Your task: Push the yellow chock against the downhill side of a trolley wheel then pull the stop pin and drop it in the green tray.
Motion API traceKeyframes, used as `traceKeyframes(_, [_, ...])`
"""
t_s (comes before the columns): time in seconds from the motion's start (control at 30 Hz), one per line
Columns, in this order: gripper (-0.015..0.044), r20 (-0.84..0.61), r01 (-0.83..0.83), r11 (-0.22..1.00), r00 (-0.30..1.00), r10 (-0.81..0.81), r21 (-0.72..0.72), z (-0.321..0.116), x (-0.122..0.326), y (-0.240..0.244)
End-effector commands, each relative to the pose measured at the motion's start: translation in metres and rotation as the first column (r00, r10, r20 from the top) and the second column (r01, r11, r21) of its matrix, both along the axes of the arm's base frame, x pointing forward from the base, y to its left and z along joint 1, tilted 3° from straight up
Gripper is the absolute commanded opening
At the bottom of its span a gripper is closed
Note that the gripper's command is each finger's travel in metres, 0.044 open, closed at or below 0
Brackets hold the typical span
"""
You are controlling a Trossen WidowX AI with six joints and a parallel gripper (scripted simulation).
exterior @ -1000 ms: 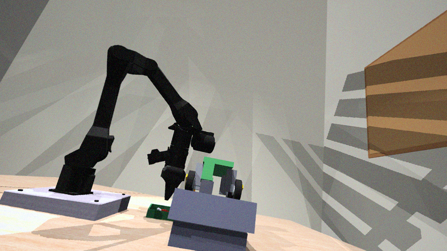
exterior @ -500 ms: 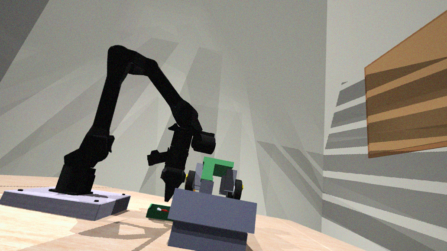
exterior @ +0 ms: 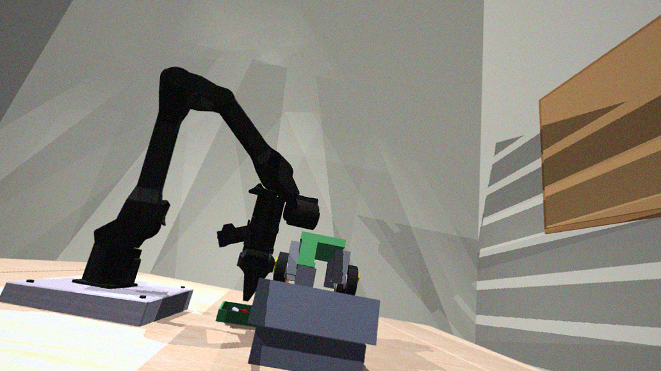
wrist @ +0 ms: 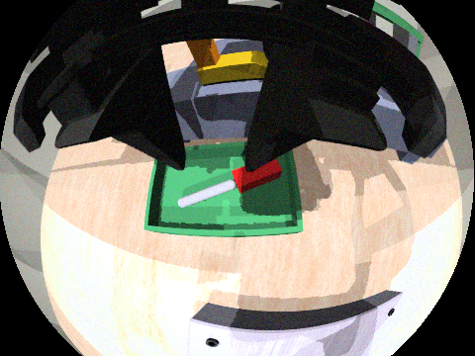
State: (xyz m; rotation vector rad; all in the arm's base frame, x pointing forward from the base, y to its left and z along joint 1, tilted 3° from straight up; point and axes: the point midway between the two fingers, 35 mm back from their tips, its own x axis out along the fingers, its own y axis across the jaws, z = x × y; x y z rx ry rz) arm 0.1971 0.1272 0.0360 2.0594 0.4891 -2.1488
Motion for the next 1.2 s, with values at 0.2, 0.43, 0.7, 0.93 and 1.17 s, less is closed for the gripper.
traceKeyframes(0.2, [0.019, -0.004, -0.003, 1.0, 1.0, 0.003, 0.001, -0.005, 0.0, -0.004])
traceKeyframes(0.43, [0.019, -0.004, -0.003, 1.0, 1.0, 0.003, 0.0, -0.006, 0.0, -0.006])
traceKeyframes(0.7, [0.034, 0.0, 0.0, 1.0, 1.0, 0.0, 0.0, -0.004, 0.001, -0.004])
traceKeyframes(0.93, [0.034, -0.001, -0.001, 1.0, 1.0, 0.001, 0.0, 0.004, 0.001, -0.004])
traceKeyframes(1.17, [0.044, -0.004, -0.003, 1.0, 1.0, 0.003, 0.0, 0.025, -0.004, -0.007])
